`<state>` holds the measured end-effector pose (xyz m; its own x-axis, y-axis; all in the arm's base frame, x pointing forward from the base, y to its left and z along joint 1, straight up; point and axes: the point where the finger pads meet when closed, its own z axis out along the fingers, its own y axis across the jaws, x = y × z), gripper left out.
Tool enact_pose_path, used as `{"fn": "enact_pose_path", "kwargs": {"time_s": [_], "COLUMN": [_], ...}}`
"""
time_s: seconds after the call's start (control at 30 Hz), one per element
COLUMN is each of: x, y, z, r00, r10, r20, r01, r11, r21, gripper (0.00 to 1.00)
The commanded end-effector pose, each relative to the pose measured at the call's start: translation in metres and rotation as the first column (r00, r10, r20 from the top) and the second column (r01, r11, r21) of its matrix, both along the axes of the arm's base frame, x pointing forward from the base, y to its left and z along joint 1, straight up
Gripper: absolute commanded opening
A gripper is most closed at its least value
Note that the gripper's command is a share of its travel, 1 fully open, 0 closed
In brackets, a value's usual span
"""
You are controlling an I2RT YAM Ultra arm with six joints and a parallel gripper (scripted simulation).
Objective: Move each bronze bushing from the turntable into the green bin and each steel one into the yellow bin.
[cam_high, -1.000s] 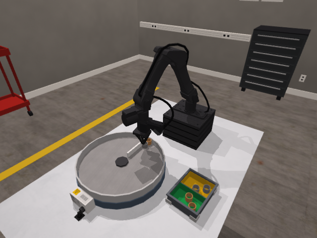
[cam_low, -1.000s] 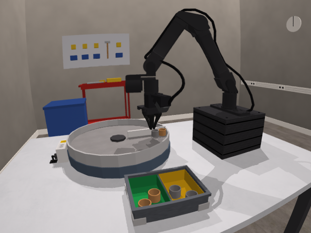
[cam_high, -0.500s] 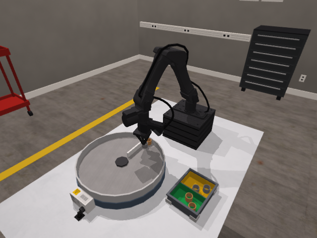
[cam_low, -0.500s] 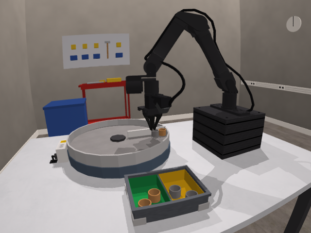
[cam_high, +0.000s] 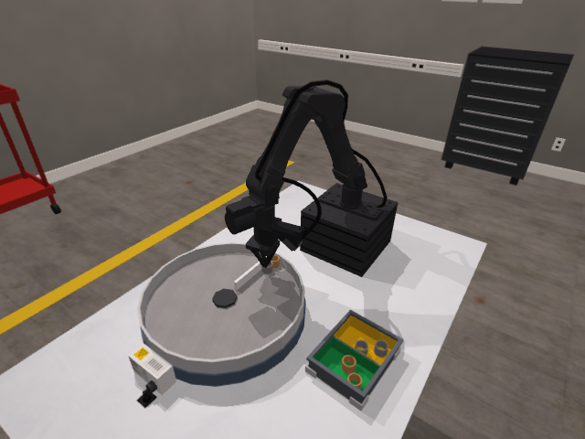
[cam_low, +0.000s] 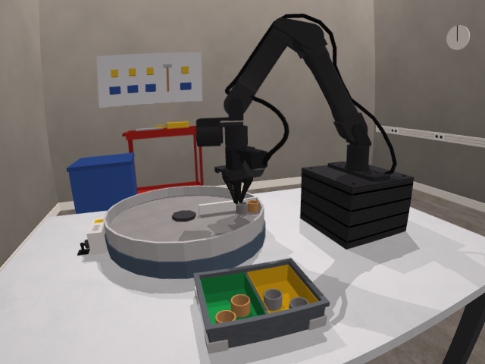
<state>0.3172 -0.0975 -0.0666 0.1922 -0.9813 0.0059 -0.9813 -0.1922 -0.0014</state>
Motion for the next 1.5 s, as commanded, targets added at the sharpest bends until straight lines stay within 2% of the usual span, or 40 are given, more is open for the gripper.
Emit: {"fn": "enact_pose_path", "kwargs": {"time_s": [0.0,1.47], "x": [0.0043,0.0080], "y": [0.0021,0.0000], "z": [0.0017,0.0048], "r00": [1.000,1.000], "r10": [-0.001,-0.002], "r20": [0.009,0.012], "r01": [0.001,0.002], "r11": [1.000,1.000], "r21": [0.010,0.009], "gripper": [0.12,0.12]}}
